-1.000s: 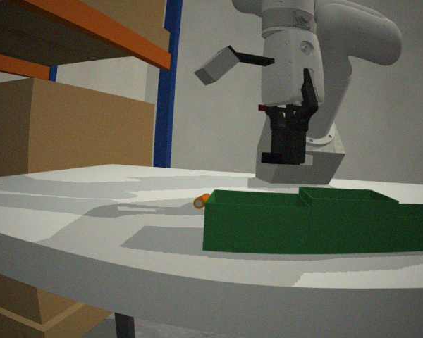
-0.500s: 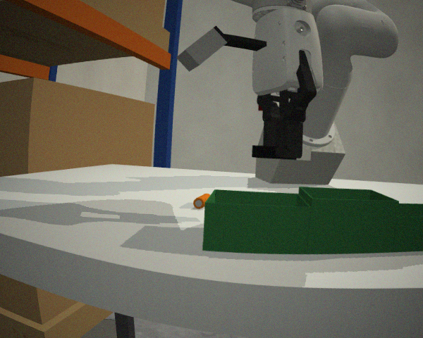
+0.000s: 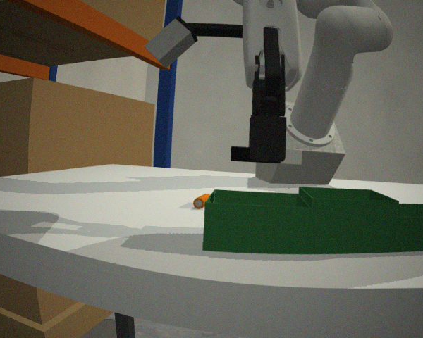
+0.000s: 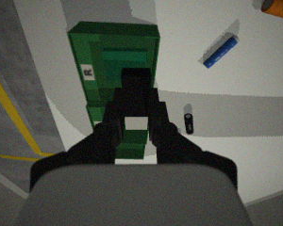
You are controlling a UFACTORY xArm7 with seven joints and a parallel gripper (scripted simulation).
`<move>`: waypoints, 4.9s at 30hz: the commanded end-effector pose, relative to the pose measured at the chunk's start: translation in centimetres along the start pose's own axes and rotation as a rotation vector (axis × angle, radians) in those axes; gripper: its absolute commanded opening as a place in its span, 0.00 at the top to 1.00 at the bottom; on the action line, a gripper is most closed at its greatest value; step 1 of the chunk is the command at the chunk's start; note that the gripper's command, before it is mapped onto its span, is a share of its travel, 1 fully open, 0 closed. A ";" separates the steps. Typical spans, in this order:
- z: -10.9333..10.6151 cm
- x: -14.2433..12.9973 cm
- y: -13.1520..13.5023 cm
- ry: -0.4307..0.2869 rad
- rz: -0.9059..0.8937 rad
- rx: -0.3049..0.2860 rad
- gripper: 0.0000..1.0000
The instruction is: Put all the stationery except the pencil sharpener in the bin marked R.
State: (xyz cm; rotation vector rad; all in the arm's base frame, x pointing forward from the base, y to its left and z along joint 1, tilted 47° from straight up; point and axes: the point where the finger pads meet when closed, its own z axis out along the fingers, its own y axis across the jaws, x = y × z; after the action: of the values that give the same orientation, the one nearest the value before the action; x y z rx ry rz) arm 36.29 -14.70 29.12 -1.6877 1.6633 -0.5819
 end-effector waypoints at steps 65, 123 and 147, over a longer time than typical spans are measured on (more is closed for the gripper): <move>4.4 0.7 -1.5 0.007 0.029 -0.016 0.71; -2.6 0.7 -1.6 0.007 0.030 -0.016 0.00; -11.4 0.6 -1.7 0.007 0.030 -0.015 0.00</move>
State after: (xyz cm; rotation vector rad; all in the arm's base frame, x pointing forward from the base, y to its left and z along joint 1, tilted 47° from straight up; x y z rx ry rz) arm 30.03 -16.99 36.99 -1.6731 1.6986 -0.5601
